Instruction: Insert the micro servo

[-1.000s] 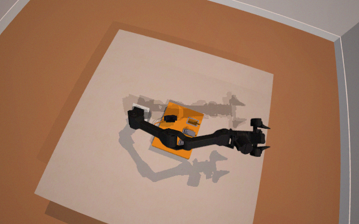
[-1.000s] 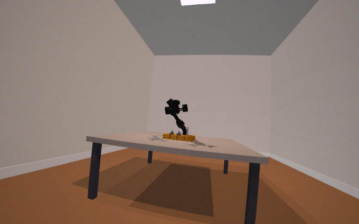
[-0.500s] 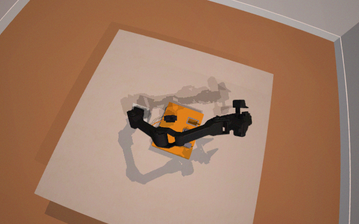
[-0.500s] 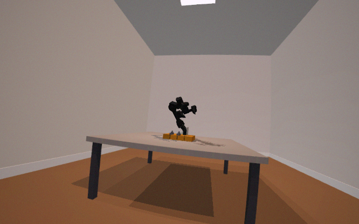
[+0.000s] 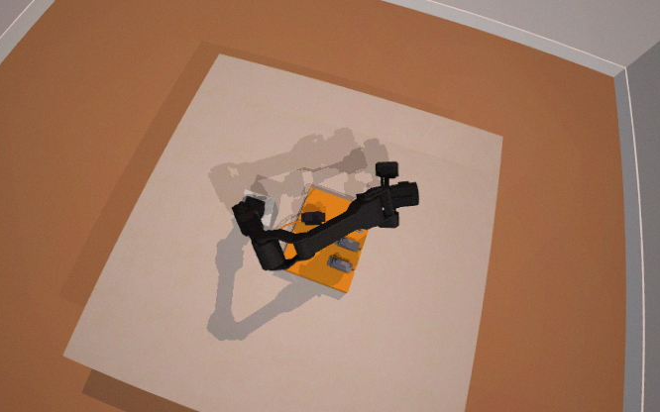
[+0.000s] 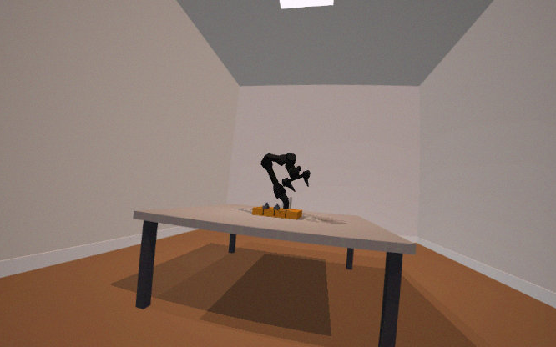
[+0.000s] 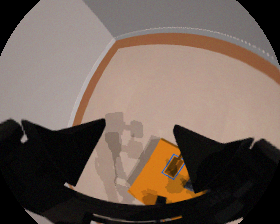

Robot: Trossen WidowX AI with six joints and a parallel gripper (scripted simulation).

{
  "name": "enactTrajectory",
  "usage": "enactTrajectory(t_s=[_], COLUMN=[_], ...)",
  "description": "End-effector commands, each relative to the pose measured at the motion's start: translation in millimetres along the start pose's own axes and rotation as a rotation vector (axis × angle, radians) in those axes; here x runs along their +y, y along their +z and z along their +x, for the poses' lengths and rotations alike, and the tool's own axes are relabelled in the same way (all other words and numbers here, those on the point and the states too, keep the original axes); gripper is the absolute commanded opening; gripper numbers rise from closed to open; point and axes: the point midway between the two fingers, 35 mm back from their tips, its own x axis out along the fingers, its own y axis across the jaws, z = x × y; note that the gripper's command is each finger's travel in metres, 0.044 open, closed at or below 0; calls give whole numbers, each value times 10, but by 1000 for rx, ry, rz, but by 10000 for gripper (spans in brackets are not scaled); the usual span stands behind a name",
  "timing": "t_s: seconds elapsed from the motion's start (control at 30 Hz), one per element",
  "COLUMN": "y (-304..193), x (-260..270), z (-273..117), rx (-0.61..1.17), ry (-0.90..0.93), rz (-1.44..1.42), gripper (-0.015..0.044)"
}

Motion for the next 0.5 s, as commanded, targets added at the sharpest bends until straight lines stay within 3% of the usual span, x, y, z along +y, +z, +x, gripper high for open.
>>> enactTrajectory(t_s=[0.0, 0.47], y=[-517, -2094], x=[45, -267], z=[-151, -816], rx=[131, 487], ry=[-53, -356], rz=[-5, -77], gripper=[440, 440])
